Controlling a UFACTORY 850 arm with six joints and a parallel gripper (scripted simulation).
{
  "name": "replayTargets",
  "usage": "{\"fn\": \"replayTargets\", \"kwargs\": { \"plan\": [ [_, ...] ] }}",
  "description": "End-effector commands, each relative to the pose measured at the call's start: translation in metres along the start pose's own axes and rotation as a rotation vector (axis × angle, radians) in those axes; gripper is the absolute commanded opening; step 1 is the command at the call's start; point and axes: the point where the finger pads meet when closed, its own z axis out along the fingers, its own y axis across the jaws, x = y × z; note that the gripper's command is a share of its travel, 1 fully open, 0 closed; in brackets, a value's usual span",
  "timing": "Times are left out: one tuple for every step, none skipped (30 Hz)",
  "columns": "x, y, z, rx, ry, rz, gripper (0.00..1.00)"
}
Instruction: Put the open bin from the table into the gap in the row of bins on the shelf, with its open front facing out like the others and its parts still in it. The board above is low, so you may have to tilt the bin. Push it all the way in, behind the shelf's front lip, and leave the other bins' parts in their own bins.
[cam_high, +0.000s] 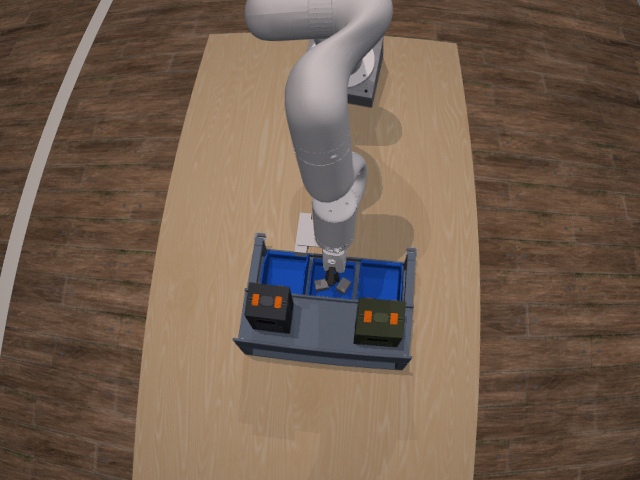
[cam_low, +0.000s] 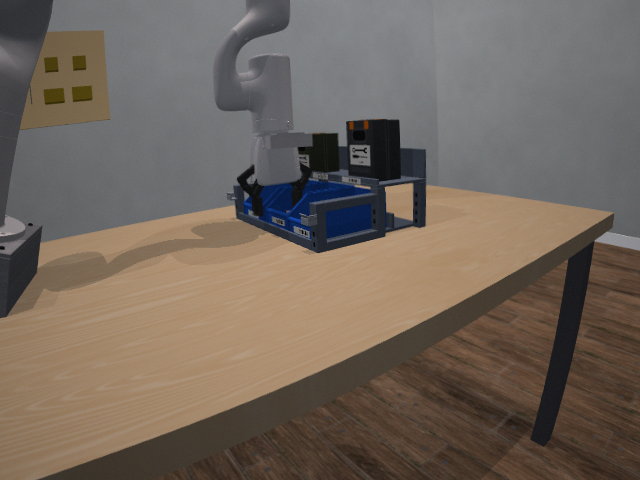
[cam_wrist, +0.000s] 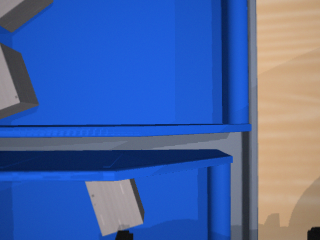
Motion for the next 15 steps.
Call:
{"fn": "replayTargets", "kwargs": {
  "plan": [
    [0.0,-0.001,0.0,0.001,0.0,0.0,1.0],
    [0.0,-0.001,0.0,0.001,0.0,0.0,1.0],
    [0.0,-0.001,0.0,0.001,0.0,0.0,1.0],
    [0.0,-0.001,0.0,0.001,0.0,0.0,1.0],
    [0.0,-0.001,0.0,0.001,0.0,0.0,1.0],
    [0.0,-0.001,0.0,0.001,0.0,0.0,1.0],
    [0.0,-0.001,0.0,0.001,0.0,0.0,1.0],
    [0.0,-0.001,0.0,0.001,0.0,0.0,1.0],
    [0.0,-0.001,0.0,0.001,0.0,0.0,1.0],
    [0.0,-0.001,0.0,0.001,0.0,0.0,1.0],
    [0.0,-0.001,-0.008,0.002,0.0,0.0,1.0],
    [0.0,-0.001,-0.016,0.002,0.0,0.0,1.0],
    [0.0,-0.001,-0.024,0.002,0.0,0.0,1.0],
    [0.0,-0.001,-0.032,0.003,0.0,0.0,1.0],
    [0.0,-0.001,-0.04,0.003,0.0,0.0,1.0]
  ]
}}
